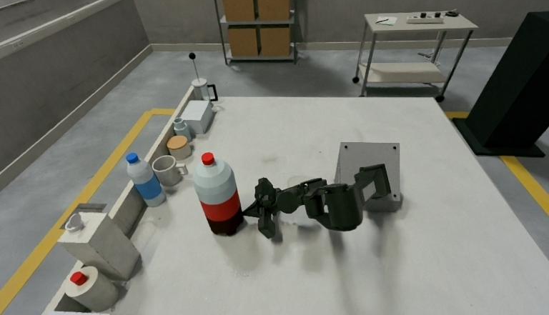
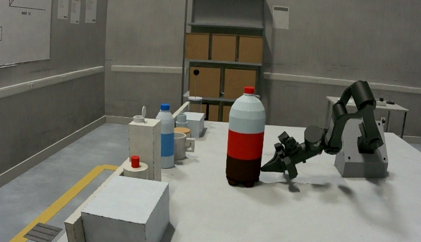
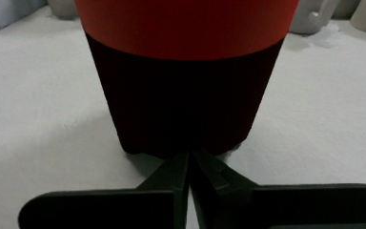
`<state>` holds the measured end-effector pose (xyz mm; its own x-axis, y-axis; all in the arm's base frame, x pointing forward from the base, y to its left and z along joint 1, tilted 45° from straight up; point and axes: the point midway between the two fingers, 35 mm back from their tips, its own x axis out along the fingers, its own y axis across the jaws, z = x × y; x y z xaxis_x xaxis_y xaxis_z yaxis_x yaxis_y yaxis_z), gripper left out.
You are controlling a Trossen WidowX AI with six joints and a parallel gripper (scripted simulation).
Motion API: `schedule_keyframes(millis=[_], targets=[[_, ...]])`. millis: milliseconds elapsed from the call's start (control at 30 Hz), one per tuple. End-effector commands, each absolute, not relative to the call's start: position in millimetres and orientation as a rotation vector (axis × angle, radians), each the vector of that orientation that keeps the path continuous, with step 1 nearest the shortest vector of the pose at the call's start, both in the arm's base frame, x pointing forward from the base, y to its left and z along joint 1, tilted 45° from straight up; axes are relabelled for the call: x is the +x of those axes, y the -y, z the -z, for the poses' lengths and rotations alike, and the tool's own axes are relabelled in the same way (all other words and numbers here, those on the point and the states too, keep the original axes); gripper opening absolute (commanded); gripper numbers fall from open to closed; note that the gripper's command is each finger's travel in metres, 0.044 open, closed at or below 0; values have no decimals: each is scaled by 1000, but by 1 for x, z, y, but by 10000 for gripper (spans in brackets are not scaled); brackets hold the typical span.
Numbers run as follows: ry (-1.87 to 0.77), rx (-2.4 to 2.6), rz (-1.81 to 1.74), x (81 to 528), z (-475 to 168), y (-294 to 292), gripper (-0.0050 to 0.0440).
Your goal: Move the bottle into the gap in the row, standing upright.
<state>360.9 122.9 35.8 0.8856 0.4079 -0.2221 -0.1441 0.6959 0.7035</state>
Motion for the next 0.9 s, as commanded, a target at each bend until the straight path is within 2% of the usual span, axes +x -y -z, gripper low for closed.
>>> schedule_keyframes(millis=[0,867], targets=[[-374,738,-323,365,-37,-124,-50],[-374,738,-324,371,-36,-123,-50]])
